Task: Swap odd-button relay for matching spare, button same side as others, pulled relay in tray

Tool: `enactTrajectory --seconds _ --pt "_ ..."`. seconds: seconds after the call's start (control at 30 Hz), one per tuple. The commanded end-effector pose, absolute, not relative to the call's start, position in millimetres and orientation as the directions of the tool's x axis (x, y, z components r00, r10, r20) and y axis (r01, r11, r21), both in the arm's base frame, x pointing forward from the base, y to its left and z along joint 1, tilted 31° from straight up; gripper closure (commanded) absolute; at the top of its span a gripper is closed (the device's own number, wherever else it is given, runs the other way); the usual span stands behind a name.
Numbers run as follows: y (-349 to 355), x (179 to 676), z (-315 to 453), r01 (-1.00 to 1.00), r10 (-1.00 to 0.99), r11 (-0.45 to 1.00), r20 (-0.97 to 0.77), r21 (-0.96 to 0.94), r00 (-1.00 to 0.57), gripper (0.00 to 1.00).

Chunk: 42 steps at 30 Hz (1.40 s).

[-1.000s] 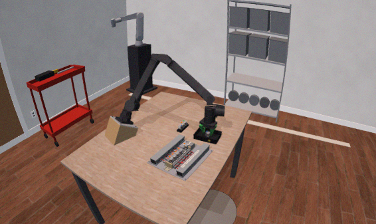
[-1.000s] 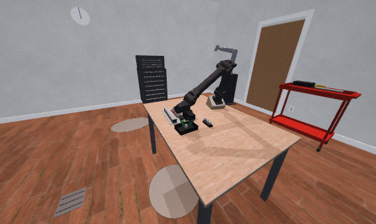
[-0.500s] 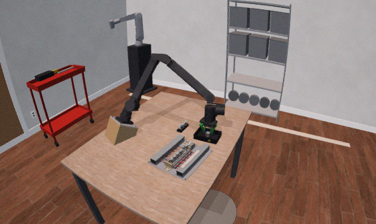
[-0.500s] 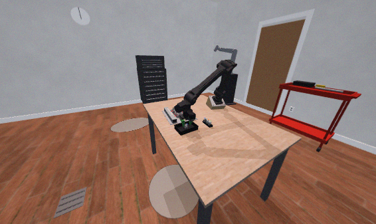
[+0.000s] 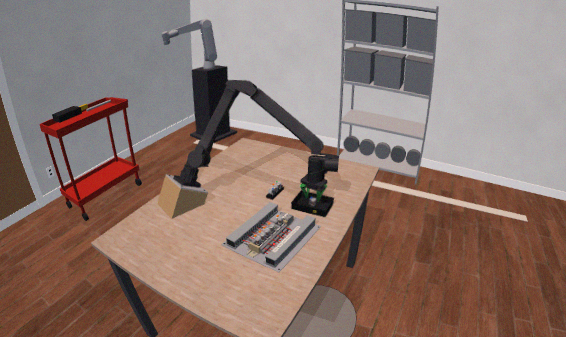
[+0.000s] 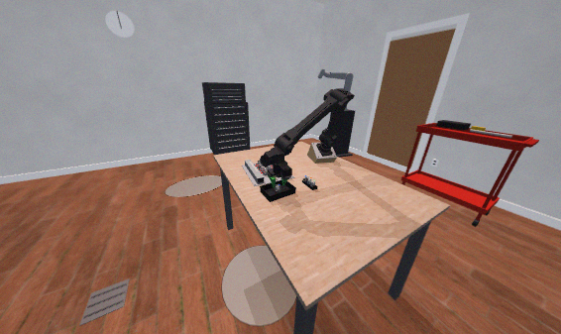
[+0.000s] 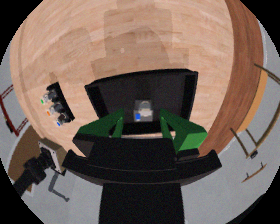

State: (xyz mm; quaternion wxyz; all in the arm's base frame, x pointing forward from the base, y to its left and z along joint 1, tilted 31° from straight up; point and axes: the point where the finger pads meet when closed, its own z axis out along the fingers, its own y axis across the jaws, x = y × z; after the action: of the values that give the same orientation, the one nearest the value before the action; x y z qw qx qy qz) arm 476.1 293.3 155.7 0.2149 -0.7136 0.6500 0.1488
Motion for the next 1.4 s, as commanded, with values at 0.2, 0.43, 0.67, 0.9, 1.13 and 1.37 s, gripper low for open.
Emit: enactTrajectory --seconds 0.2,0.43,0.67,0.9,1.13,1.37 --pt "283.1 488.6 185.2 -0.986 -0.854 -0.049 -0.505 -0.157 0.123 0.41" --pt "281.7 489.4 193.7 -0.985 -0.852 -0.048 -0.507 -0.167 0.128 0.41" --pt "281.7 491.7 193.8 -0.985 -0.853 -0.048 -0.507 -0.166 0.127 0.41" --pt "279.3 489.1 187.9 -0.987 -0.856 -0.049 -0.503 -0.15 0.119 0.41" --pt "278.4 489.2 195.6 -0.986 -0.854 -0.048 -0.505 -0.161 0.124 0.41" --pt "278.4 490.5 203.5 -0.984 -0.851 -0.047 -0.508 -0.173 0.131 0.41"
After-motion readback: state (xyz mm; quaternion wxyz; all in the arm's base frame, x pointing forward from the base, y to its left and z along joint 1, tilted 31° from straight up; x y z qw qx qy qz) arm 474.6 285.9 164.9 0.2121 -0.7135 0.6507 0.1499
